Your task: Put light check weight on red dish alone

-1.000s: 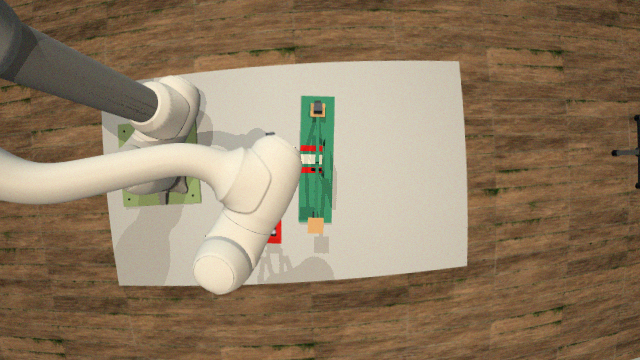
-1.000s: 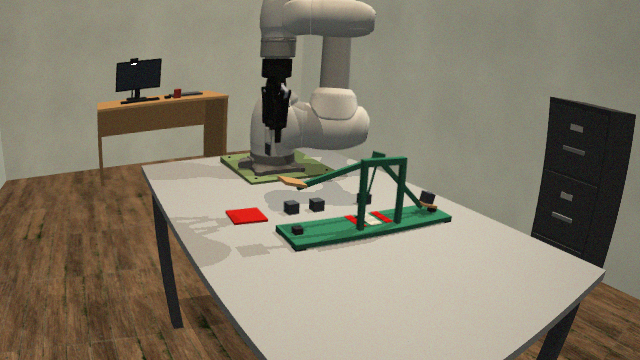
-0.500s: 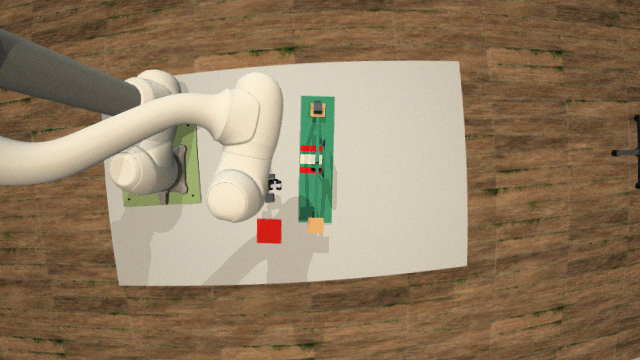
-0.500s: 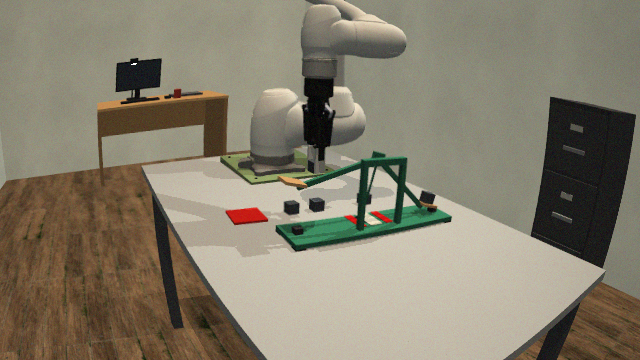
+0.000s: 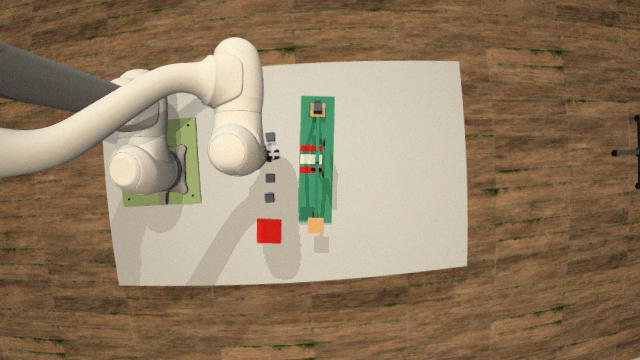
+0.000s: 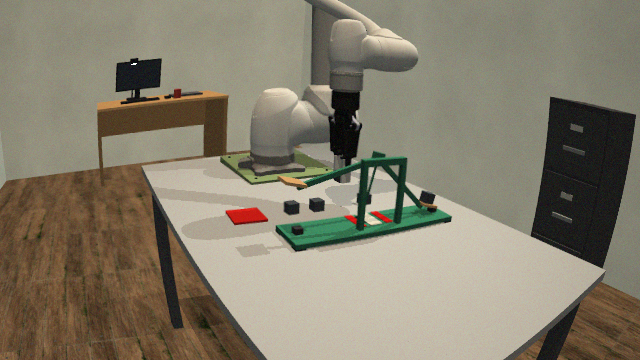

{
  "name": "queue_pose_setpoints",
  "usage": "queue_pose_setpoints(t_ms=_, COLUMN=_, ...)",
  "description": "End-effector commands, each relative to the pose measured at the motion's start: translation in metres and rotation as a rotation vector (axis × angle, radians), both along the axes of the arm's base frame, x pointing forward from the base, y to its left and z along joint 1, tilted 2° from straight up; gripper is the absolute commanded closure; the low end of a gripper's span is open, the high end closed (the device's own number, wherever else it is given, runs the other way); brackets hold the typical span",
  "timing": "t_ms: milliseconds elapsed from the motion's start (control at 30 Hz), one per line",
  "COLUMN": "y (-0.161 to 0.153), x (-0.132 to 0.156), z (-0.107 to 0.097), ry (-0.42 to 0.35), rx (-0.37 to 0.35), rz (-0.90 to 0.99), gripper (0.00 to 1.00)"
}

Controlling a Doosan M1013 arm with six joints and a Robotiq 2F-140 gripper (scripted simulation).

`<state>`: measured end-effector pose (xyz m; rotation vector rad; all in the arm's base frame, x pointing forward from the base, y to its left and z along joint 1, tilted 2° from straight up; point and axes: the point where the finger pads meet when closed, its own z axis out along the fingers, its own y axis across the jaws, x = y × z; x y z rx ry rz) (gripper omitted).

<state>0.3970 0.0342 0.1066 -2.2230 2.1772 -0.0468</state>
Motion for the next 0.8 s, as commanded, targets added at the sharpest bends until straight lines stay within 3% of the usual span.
queue_pose_setpoints(t_ms=0, y=0.001, x=0.0, z=0.0, ry=0.0, rx=-0.001, rz=0.0, gripper=0.76)
queue_pose_setpoints(t_ms=400, y=0.001, x=0.0, z=-0.004, ry=0.0, rx=-0.001, rz=0.0, gripper=0.76)
queue_pose_setpoints(t_ms=767, y=0.001, x=0.002, z=-0.035, ry=0.0, rx=-0.001, rz=0.0, gripper=0.76)
